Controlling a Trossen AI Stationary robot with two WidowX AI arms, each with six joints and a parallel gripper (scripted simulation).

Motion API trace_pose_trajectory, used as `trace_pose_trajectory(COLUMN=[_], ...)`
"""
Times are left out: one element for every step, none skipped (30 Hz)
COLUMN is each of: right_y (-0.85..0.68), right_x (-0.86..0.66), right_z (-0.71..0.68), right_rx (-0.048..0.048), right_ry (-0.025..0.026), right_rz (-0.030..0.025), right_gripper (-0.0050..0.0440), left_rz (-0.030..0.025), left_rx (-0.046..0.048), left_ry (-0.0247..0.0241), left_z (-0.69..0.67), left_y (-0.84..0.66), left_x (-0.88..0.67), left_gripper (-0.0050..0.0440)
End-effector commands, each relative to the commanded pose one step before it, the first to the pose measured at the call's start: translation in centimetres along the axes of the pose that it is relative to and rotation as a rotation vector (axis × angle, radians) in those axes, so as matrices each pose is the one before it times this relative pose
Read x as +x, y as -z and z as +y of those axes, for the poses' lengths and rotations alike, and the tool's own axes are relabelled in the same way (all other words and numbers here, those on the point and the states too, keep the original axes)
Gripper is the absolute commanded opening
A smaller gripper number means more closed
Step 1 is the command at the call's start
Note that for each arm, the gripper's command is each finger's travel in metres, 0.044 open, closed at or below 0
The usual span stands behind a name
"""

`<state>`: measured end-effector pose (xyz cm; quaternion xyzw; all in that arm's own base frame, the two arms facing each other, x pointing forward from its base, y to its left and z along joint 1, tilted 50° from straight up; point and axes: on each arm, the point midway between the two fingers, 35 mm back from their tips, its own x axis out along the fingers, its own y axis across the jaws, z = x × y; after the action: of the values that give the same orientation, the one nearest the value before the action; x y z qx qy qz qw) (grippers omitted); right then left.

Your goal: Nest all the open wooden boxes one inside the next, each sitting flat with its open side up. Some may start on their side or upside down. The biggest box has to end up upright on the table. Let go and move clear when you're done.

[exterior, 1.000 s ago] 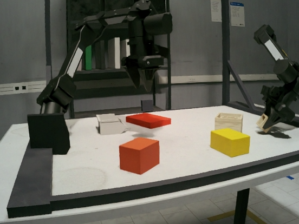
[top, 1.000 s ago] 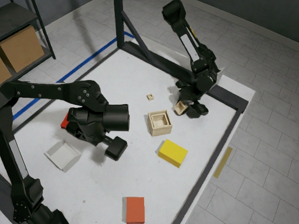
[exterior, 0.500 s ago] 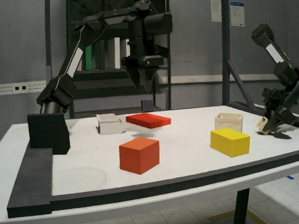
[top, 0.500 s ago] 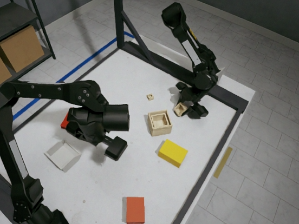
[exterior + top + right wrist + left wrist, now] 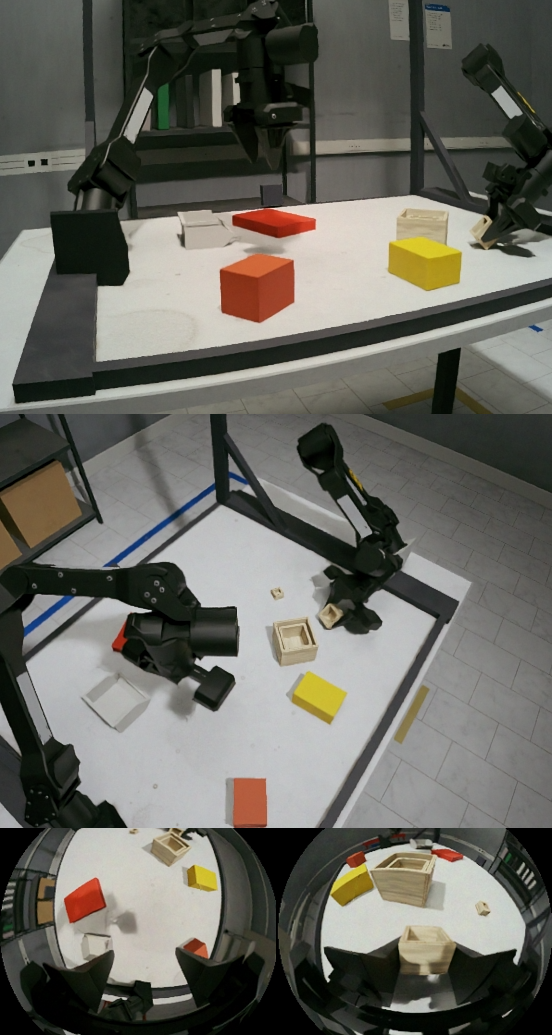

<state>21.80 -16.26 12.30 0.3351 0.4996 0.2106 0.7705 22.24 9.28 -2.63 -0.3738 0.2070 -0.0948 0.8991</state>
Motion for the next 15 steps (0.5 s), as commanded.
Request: trace_pose_trajectory(right_y=[-0.283, 0.000, 0.000, 0.000, 0.000, 0.000, 0.000, 0.000, 0.000, 0.000, 0.000, 0.000, 0.000, 0.000, 0.000], right_x=[-0.196, 0.000, 0.000, 0.000, 0.000, 0.000, 0.000, 0.000, 0.000, 0.000, 0.000, 0.000, 0.000, 0.000, 0.000], right_z=[-0.031, 0.000, 0.000, 0.000, 0.000, 0.000, 0.000, 0.000, 0.000, 0.000, 0.000, 0.000, 0.000, 0.000, 0.000], right_rx=[-0.00987, 0.00000, 0.00000, 0.00000, 0.00000, 0.00000, 0.00000, 0.00000, 0.00000, 0.00000, 0.00000, 0.00000, 0.00000, 0.00000, 0.00000], right_ry=[0.00358, 0.00000, 0.00000, 0.00000, 0.00000, 0.00000, 0.00000, 0.00000, 0.00000, 0.00000, 0.00000, 0.00000, 0.00000, 0.00000, 0.00000], right_rz=[-0.00555, 0.00000, 0.00000, 0.00000, 0.00000, 0.00000, 0.00000, 0.00000, 0.00000, 0.00000, 0.00000, 0.00000, 0.00000, 0.00000, 0.00000], right_gripper=[0.0400, 0.0400, 0.0400, 0.0400, 0.0400, 0.0400, 0.0400, 0.0400, 0.0400, 0.0400, 0.0400, 0.0400, 0.0400, 0.0400, 0.0400], left_rz=[-0.00396, 0.00000, 0.00000, 0.00000, 0.00000, 0.00000, 0.00000, 0.00000, 0.00000, 0.00000, 0.00000, 0.00000, 0.00000, 0.00000, 0.00000], left_rx=[0.00221, 0.00000, 0.00000, 0.00000, 0.00000, 0.00000, 0.00000, 0.00000, 0.00000, 0.00000, 0.00000, 0.00000, 0.00000, 0.00000, 0.00000], left_ry=[-0.00081, 0.00000, 0.00000, 0.00000, 0.00000, 0.00000, 0.00000, 0.00000, 0.00000, 0.00000, 0.00000, 0.00000, 0.00000, 0.00000, 0.00000], left_z=[-0.024, 0.000, 0.000, 0.000, 0.000, 0.000, 0.000, 0.000, 0.000, 0.000, 0.000, 0.000, 0.000, 0.000, 0.000], left_y=[-0.056, 0.000, 0.000, 0.000, 0.000, 0.000, 0.000, 0.000, 0.000, 0.000, 0.000, 0.000, 0.000, 0.000, 0.000], left_x=[0.019, 0.000, 0.000, 0.000, 0.000, 0.000, 0.000, 0.000, 0.000, 0.000, 0.000, 0.000, 0.000, 0.000, 0.000], left_gripper=[0.0168, 0.0192, 0.0216, 0.0240, 0.0264, 0.0288, 0.0312, 0.0336, 0.0360, 0.0384, 0.0400, 0.0400, 0.0400, 0.0400, 0.0400])
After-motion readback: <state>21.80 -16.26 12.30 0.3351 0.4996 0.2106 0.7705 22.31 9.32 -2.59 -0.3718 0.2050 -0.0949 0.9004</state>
